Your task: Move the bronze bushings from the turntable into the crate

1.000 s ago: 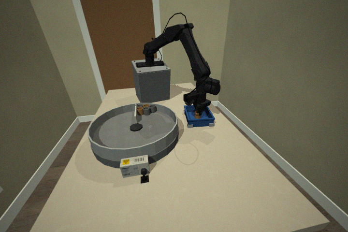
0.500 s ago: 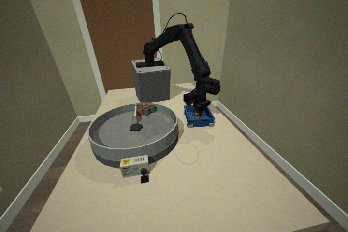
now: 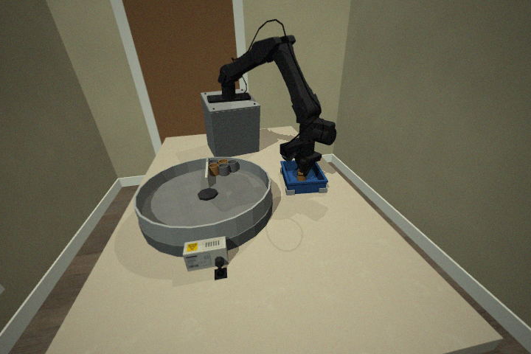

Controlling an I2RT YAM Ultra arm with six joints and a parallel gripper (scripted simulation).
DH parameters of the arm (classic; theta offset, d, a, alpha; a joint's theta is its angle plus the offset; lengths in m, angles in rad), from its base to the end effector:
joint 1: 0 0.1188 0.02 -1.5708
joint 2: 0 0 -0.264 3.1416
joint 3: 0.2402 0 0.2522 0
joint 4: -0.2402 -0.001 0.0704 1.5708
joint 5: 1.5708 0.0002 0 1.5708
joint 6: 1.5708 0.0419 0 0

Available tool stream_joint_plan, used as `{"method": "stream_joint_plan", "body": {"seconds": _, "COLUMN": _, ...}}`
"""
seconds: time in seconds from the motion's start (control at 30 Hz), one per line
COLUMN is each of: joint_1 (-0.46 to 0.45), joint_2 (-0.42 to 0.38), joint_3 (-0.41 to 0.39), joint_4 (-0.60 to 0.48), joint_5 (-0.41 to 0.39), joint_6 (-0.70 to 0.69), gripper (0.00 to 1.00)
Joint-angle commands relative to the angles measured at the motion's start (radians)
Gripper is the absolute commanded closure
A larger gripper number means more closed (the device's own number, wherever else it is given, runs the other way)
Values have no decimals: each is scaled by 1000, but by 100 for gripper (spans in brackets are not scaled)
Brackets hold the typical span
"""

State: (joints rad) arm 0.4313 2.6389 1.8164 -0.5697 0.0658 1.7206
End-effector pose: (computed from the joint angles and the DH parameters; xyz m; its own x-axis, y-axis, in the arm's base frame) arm 0.4383 0.1998 -0.0032 -0.2686 0.9625 -0.0375 0.9446 0.2708 0.1853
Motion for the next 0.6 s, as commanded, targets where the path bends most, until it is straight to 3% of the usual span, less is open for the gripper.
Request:
{"method": "stream_joint_plan", "body": {"seconds": 0.0, "joint_1": 12, "joint_2": -5, "joint_3": 30, "joint_4": -4, "joint_5": 7, "joint_6": 5, "gripper": 100}}
{"method": "stream_joint_plan", "body": {"seconds": 0.57, "joint_1": 14, "joint_2": -15, "joint_3": 34, "joint_4": -9, "joint_5": 7, "joint_6": 7, "gripper": 100}}
